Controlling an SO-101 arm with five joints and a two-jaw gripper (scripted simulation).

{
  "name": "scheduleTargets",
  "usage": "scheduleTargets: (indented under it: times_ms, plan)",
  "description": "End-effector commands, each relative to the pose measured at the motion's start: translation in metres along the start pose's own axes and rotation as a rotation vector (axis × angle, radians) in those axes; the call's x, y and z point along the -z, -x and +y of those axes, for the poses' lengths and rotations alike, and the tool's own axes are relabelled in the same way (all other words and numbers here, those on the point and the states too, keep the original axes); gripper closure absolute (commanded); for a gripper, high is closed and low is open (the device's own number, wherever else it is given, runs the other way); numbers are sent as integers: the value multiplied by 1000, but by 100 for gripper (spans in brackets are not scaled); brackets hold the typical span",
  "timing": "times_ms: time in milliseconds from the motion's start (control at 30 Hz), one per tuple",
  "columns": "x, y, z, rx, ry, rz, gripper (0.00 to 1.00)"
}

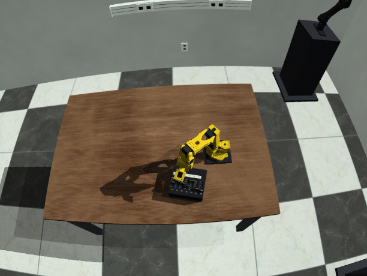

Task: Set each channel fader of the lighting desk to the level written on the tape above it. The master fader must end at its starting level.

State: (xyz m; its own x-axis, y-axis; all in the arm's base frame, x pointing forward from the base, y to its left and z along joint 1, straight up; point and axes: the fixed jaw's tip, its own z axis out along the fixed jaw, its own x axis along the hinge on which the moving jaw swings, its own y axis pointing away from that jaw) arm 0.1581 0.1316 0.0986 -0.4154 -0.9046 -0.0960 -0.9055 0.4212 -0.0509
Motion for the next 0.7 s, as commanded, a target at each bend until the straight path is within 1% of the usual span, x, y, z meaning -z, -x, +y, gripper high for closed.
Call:
scheduleTargets:
  times_ms: [0,100,167,667]
  plan:
    - [-2,2,-3,-165,5,11,100]
    - [-3,4,-5,-272,4,12,100]
    - [-3,4,-5,-272,4,12,100]
    - [-6,11,-11,-741,1,17,100]
